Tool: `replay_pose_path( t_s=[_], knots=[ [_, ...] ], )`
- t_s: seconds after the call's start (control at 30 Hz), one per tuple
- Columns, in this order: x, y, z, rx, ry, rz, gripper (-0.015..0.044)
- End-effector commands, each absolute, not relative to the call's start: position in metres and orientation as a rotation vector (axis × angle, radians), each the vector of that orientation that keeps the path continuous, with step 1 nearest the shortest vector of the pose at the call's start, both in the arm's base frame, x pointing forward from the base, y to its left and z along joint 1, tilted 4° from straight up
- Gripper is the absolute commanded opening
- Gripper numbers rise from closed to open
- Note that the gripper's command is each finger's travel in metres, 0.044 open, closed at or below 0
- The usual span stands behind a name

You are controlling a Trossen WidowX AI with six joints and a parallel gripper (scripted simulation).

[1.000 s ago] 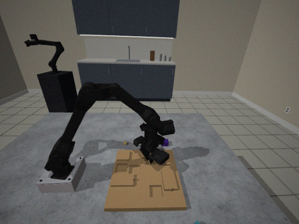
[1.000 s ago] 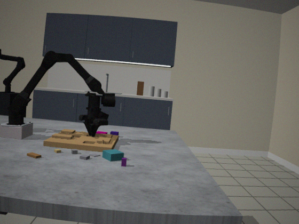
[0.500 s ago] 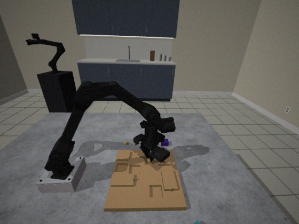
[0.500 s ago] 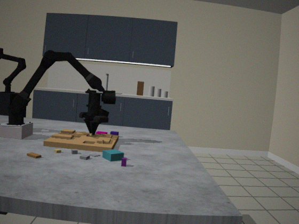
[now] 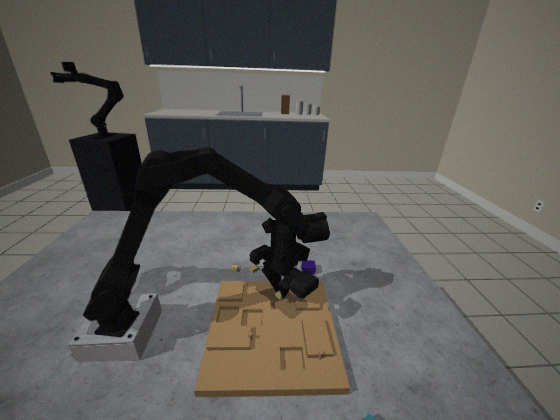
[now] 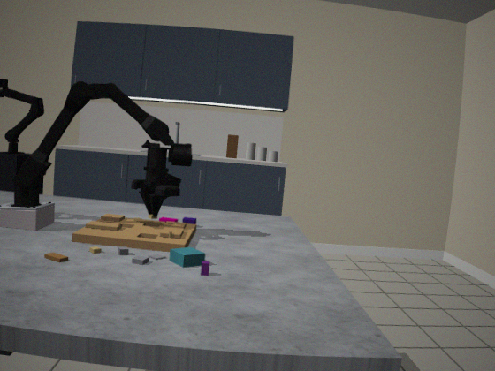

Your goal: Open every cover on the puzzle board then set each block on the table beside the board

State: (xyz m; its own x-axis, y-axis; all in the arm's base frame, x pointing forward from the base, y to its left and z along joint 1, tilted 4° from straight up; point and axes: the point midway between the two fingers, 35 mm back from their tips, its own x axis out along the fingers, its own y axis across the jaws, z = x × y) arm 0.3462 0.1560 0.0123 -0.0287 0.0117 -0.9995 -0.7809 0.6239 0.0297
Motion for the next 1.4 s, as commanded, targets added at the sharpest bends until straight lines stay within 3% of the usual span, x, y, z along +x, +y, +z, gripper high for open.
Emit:
replay_pose_path(
  t_s=[0.0, 0.87, 1.37],
  knots=[
    [0.346, 0.156, 0.018, -0.684, 1.477, 0.725, 0.008],
    [0.348, 0.154, 0.072, -0.684, 1.477, 0.725, 0.008],
    [0.356, 0.097, 0.074, -0.688, 1.475, 0.72, 0.008]
  ],
)
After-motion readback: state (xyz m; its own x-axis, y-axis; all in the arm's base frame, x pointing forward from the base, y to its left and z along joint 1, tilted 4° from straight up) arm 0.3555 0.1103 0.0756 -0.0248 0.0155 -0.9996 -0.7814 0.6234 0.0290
